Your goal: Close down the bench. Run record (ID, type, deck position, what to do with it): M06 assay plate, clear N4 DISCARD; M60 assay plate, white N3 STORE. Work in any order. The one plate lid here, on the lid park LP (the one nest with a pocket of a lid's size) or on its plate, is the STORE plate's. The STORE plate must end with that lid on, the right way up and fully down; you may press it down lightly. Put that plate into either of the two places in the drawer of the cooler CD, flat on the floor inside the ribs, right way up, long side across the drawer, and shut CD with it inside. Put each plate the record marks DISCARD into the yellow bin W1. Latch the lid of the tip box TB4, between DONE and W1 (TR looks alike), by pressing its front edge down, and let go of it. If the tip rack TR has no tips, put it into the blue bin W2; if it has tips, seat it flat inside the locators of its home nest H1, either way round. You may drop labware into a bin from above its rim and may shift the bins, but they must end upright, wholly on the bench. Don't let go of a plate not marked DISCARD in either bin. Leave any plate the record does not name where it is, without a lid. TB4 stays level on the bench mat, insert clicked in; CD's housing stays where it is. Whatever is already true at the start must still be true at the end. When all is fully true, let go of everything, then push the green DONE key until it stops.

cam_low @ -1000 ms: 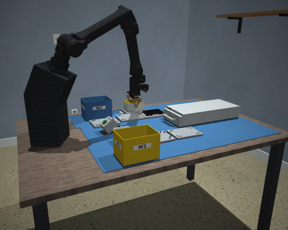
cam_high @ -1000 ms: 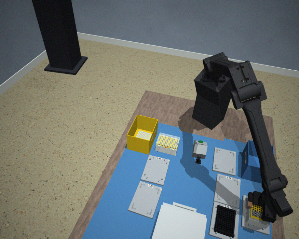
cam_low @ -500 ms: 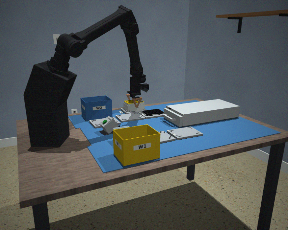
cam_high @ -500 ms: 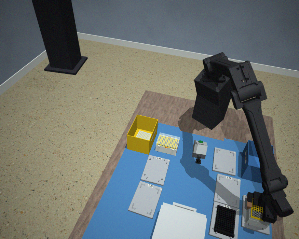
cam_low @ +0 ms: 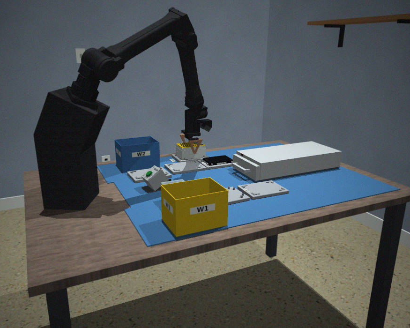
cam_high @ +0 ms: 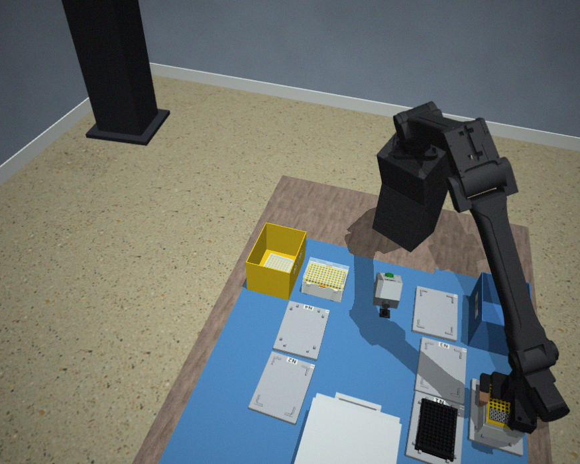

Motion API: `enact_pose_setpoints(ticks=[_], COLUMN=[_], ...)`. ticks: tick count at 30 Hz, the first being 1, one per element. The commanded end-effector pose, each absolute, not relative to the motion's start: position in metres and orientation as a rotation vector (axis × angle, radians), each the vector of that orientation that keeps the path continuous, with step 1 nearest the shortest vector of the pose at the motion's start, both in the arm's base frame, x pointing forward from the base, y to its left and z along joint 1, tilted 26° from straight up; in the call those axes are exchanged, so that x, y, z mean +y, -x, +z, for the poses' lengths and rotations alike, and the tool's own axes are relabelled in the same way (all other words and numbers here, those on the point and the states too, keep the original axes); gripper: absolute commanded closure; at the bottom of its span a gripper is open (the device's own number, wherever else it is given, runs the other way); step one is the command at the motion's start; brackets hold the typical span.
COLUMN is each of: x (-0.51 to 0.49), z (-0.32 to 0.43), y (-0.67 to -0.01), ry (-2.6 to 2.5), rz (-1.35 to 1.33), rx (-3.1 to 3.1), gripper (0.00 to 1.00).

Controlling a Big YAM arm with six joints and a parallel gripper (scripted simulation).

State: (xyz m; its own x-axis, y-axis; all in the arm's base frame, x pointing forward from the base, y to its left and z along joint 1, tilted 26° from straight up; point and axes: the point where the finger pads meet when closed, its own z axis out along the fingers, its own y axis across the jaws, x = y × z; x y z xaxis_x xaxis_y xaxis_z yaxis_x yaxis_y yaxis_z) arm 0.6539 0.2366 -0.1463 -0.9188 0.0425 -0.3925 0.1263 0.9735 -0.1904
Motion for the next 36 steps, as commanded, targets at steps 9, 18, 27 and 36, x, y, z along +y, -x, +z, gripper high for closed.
enact_pose_setpoints(ticks=[9,18,27,36], x=[0.2364,0.2364,0.2364,0.2394], z=[-0.142,-0.142,-0.142,-0.1409], y=[-0.6696,-0.6696,-0.6696,-0.6677], ry=[-0.119,-0.119,-0.119,-0.114], rz=[-0.289,-0.289,-0.289,-0.289], rx=[2.714,2.714,2.714,2.716], gripper=[0.0,0.0,0.0,0.0])
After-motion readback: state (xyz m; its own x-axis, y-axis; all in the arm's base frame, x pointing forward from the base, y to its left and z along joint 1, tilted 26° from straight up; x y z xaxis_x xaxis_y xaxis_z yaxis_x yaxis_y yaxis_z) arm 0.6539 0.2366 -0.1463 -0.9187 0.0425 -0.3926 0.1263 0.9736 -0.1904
